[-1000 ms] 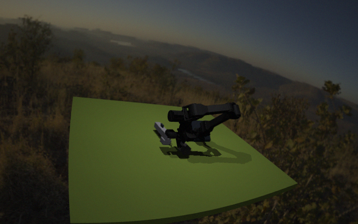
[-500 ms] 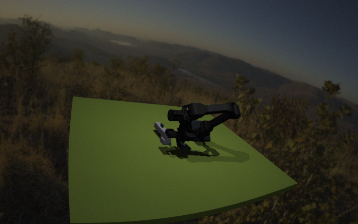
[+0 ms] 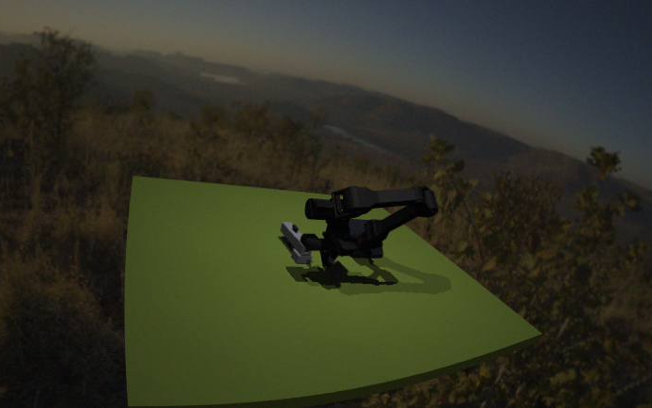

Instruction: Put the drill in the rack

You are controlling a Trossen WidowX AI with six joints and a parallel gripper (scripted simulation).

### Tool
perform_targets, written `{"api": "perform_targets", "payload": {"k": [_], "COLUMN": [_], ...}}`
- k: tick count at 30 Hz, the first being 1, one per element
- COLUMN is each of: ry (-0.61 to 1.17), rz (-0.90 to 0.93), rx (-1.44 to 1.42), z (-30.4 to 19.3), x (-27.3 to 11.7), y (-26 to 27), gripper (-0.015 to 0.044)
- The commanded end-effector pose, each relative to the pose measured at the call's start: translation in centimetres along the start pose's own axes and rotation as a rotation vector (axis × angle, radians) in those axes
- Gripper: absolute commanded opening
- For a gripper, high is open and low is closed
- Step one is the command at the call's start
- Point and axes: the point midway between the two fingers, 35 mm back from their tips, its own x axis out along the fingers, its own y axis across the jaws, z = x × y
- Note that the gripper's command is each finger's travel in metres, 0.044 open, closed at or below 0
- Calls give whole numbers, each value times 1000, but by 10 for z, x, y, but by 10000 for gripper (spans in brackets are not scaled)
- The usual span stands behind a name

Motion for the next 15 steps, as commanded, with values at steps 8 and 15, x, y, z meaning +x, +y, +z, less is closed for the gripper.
{"api": "perform_targets", "payload": {"k": [8,15], "ry": [-2,-2], "rz": [-6,-6], "rx": [-5,-5], "z": [1,1], "x": [-4,-5], "y": [-2,-3], "gripper": [0,0]}}
